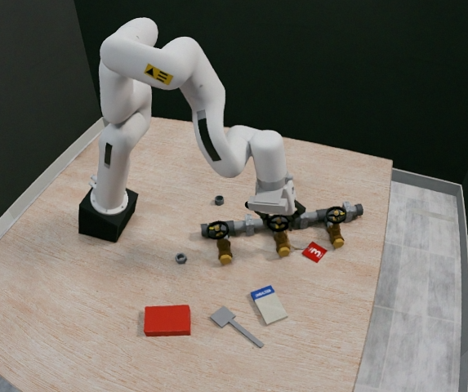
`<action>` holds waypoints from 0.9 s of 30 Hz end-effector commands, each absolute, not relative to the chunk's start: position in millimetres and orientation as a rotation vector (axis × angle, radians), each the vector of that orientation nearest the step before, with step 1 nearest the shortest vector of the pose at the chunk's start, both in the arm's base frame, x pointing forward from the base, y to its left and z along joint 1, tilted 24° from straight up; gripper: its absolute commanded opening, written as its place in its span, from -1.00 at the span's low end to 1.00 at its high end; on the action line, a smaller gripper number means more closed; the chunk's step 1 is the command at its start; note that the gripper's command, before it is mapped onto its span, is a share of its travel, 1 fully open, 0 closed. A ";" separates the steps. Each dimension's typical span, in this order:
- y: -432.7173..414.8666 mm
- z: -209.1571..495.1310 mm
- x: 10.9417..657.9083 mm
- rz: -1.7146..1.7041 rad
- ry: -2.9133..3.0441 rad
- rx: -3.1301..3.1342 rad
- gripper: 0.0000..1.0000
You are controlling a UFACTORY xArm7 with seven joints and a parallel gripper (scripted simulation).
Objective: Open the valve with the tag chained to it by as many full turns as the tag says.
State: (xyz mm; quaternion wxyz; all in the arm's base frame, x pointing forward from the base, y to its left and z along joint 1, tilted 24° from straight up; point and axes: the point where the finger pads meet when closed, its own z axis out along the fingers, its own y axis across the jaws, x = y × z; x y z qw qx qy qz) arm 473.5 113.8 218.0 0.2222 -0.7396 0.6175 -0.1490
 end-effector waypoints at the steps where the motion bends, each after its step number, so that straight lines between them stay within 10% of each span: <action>1: 114.2 220.1 474.4 -0.416 1.704 -2.040 -1.00; 27: 114.2 220.1 474.4 -0.430 1.660 -2.083 -1.00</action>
